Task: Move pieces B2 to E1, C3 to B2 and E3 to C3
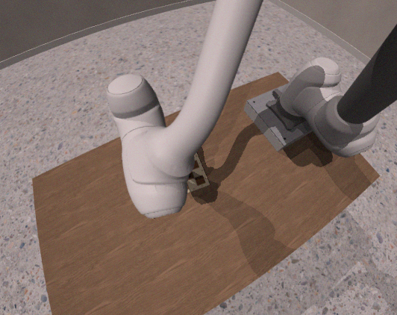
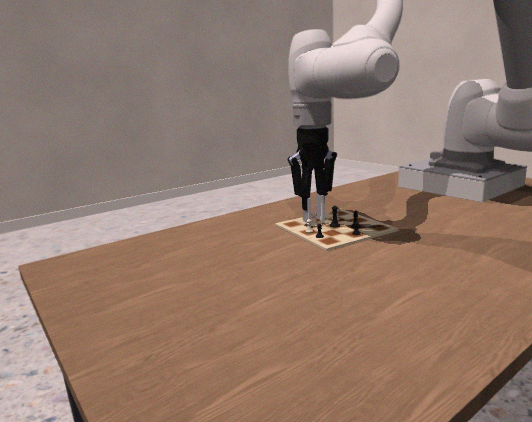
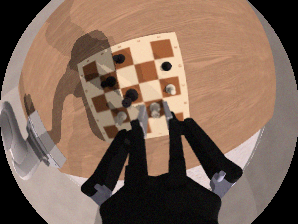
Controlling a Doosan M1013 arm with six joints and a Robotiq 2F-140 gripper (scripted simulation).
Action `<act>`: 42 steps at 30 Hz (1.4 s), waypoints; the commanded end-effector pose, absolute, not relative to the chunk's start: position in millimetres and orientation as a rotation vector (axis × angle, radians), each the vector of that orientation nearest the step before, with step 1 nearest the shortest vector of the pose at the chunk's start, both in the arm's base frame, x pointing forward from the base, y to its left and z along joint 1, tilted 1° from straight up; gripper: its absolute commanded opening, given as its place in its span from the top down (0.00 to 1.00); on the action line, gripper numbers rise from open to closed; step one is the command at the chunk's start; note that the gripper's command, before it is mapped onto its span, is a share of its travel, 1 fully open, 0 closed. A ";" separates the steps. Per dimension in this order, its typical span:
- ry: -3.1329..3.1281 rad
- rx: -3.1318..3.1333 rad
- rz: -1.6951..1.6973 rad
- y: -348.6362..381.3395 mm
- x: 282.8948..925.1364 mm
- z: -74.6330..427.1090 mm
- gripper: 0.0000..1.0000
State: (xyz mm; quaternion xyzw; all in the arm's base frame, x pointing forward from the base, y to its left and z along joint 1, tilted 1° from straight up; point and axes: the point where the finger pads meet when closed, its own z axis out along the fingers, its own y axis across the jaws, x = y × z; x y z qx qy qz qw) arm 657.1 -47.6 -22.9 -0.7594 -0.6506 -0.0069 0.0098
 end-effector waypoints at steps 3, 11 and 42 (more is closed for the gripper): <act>-2.031 -2.371 -0.022 -47.5 657.1 -24.4 0.78; -2.031 -2.371 -0.022 -47.5 657.1 -24.4 0.78; -2.031 -2.371 -0.022 -47.5 657.1 -24.4 1.00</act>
